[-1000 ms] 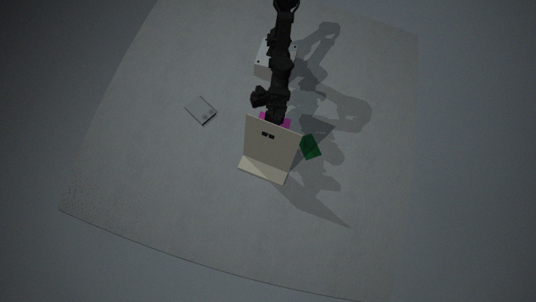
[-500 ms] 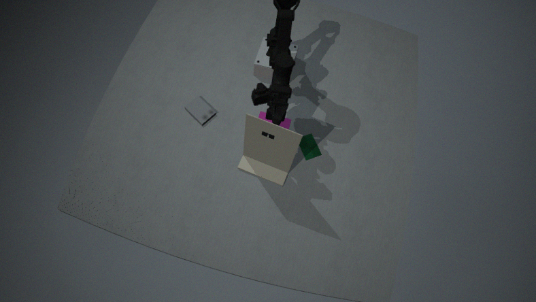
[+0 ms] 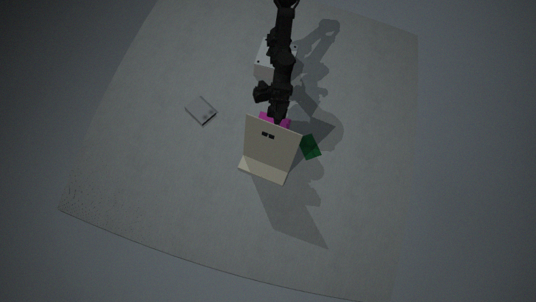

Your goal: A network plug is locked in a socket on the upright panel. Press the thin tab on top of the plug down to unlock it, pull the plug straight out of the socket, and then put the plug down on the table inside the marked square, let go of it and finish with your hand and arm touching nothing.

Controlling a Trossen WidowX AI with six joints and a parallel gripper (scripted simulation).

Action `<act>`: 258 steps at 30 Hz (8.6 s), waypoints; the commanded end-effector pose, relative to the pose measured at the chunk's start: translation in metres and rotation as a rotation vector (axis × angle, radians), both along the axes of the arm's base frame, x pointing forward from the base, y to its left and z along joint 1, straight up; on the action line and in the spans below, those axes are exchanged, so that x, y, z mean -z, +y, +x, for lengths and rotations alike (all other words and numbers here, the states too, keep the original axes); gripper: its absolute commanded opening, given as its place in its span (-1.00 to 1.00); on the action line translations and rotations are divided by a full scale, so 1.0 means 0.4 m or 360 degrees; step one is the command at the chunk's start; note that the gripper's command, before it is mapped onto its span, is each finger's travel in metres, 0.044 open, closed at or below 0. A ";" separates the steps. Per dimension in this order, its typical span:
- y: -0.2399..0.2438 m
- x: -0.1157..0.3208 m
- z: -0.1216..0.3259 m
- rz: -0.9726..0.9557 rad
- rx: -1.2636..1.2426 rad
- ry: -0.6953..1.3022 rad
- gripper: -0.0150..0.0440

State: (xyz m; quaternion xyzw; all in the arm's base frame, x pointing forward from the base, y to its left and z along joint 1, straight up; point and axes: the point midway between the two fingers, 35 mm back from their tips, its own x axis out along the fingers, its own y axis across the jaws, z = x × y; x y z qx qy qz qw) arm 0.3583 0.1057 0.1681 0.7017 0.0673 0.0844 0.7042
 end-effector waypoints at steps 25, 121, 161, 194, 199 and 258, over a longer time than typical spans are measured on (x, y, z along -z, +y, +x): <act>0.004 0.004 -0.047 0.0005 0.0002 0.0006 -0.49; 0.004 0.022 -0.128 -0.0191 -0.0035 0.0468 -0.49; -0.053 0.367 -0.189 -0.0382 -0.0102 0.1484 -0.49; -0.053 0.455 -0.187 -0.0382 -0.0102 0.1485 -0.49; -0.053 0.467 -0.189 -0.0382 -0.0102 0.1485 -0.49; -0.060 0.461 -0.208 -0.0384 -0.0100 0.1485 0.04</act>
